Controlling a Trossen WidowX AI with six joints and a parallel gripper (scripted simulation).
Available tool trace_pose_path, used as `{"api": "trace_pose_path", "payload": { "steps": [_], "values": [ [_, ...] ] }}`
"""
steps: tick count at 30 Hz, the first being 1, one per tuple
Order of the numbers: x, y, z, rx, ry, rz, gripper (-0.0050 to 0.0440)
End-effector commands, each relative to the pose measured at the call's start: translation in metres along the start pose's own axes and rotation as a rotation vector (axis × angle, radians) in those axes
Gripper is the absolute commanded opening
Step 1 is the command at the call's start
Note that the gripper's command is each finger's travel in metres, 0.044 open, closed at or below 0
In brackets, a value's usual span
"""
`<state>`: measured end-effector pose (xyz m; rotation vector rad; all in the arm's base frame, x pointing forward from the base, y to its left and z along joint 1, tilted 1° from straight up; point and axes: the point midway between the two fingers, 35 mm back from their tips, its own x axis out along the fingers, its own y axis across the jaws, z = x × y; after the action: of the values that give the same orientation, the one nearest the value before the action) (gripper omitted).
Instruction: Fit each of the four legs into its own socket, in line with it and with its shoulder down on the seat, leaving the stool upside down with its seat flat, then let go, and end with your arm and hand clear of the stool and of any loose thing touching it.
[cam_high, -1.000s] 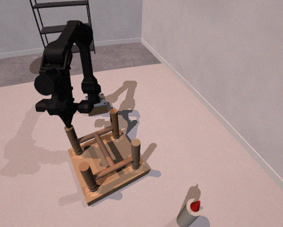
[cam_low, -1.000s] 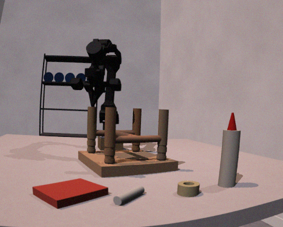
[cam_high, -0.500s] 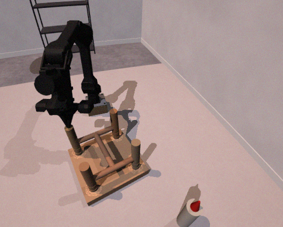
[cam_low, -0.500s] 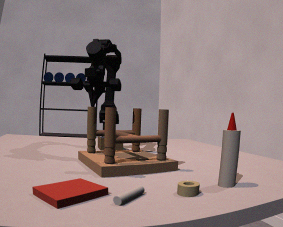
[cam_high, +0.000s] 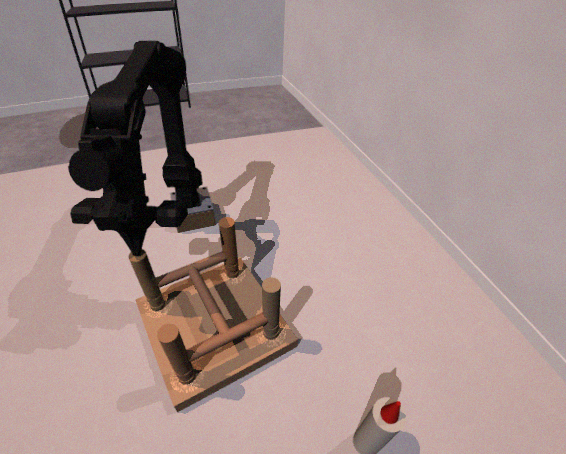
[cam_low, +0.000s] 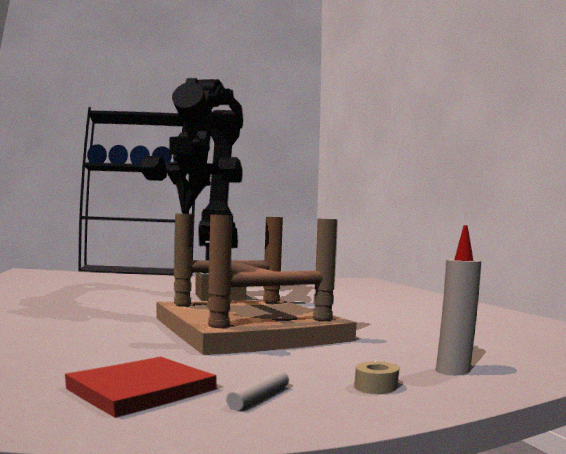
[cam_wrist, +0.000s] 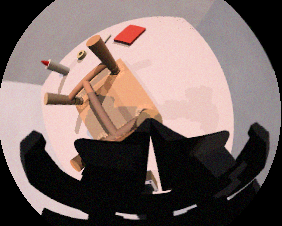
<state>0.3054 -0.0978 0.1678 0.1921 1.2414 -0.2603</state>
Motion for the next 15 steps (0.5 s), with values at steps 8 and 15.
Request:
{"api": "trace_pose_path", "payload": {
  "steps": [8,15],
  "values": [
    [0.0205,0.0025,-0.0079,-0.004,0.052,0.01,0.0],
    [0.0193,0.0024,-0.0073,-0.003,0.05,0.01,0.0]
  ]
}}
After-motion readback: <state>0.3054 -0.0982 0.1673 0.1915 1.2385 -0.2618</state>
